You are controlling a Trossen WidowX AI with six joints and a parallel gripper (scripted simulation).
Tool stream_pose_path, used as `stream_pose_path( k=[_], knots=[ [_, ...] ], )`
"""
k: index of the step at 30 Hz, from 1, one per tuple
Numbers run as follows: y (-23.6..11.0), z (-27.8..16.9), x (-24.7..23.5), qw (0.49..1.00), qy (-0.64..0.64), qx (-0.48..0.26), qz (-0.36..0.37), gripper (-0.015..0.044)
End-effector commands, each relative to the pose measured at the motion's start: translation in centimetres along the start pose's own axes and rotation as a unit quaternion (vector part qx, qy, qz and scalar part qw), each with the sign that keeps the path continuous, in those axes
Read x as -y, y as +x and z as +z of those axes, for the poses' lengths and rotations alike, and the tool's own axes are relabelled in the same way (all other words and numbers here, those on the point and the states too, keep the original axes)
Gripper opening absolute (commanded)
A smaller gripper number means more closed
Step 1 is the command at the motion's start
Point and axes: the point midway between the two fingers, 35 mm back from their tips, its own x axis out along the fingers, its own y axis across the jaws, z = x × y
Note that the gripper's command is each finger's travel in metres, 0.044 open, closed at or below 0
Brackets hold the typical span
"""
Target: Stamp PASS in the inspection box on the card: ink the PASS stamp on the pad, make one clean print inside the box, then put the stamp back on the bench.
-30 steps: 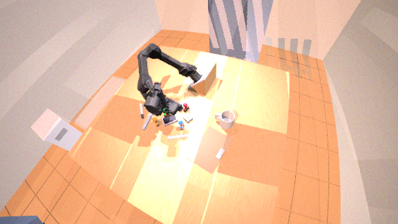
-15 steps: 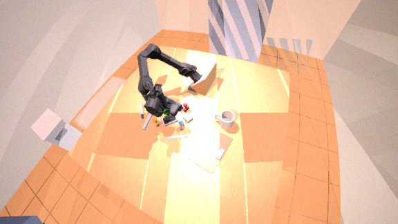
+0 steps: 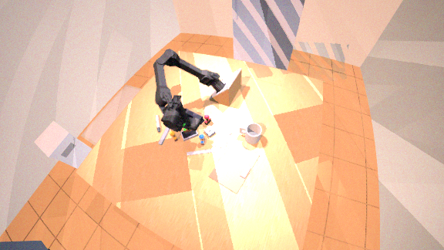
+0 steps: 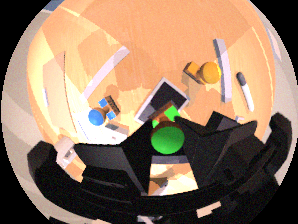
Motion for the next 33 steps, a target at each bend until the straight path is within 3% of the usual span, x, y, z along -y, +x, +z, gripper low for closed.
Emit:
stream_pose_path(
  k=[1,33],
  knots=[
    [0.4,-0.1,0.1,1.000,-0.002,-0.002,-0.003,0.0000],
    [2.3,-0.3,0.2,1.000,-0.001,-0.002,-0.004,0.0000]
  ],
)
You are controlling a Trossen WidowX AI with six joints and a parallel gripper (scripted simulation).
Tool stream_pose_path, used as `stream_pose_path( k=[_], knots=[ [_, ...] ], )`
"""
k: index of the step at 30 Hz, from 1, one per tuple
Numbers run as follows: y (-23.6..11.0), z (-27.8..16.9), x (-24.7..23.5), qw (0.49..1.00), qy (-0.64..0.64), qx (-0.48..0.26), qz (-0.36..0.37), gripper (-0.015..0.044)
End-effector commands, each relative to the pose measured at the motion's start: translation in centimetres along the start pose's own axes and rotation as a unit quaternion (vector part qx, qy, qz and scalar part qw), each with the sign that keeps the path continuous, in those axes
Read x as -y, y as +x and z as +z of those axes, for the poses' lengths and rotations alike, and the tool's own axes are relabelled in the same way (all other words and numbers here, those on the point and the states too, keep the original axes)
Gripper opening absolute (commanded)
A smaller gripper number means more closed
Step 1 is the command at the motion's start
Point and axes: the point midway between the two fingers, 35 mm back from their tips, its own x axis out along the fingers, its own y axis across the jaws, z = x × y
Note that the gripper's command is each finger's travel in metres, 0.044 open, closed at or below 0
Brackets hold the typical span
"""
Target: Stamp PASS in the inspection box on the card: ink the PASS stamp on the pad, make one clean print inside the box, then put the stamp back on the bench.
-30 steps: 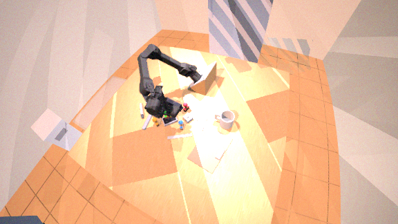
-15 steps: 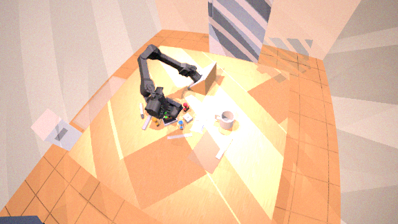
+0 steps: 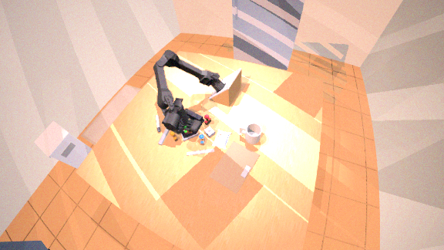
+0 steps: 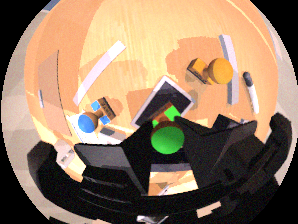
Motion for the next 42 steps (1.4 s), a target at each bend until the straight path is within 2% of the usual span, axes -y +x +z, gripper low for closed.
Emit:
stream_pose_path(
  k=[1,42],
  knots=[
    [0.18,-0.09,0.05,1.000,-0.002,-0.001,-0.003,0.0000],
    [0.69,-0.10,0.07,1.000,0.000,-0.001,-0.003,0.0000]
  ],
)
